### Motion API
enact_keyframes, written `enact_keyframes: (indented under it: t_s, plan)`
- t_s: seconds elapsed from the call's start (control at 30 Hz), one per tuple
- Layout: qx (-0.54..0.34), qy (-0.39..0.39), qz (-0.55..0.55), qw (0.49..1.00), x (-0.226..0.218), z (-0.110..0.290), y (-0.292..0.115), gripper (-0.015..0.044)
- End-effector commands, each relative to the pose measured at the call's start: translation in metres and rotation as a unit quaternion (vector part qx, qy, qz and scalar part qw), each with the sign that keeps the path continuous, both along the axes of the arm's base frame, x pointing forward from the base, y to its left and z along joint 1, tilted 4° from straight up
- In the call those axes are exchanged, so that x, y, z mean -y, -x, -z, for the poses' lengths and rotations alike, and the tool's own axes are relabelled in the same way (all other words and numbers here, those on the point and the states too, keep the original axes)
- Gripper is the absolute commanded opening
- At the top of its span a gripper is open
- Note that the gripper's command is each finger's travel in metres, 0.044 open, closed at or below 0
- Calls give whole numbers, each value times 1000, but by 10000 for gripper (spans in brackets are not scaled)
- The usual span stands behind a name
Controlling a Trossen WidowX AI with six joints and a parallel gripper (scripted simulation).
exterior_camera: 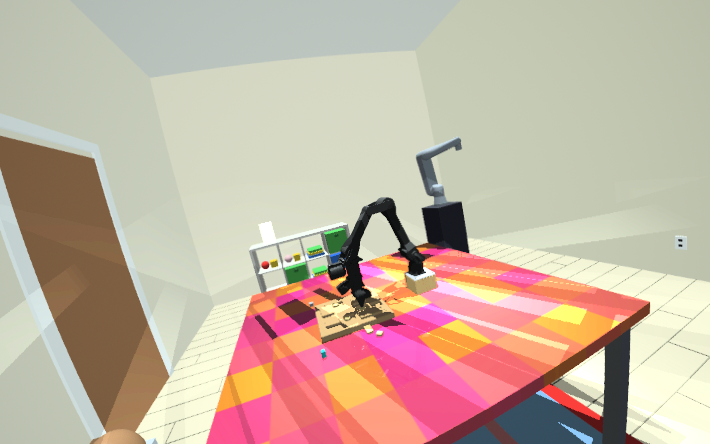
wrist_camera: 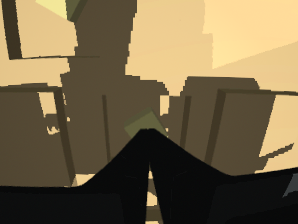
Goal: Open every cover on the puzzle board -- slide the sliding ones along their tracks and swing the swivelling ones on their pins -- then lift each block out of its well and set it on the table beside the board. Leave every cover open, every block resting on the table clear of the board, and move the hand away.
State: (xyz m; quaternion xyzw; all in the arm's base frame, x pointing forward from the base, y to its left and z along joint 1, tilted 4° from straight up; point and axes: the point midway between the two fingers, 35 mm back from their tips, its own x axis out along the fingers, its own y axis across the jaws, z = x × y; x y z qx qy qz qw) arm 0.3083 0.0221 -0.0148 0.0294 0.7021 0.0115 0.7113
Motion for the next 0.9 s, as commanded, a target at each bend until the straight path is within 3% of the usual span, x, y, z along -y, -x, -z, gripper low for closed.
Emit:
enact_keyframes:
  t_s: [0.0,0.17,0.87]
  plan:
    - [0,0,2,1000,0,0,0,26]
    - [-4,-1,68,998,1,-11,-1,144]
    - [-21,-6,353,935,3,-58,0,144]
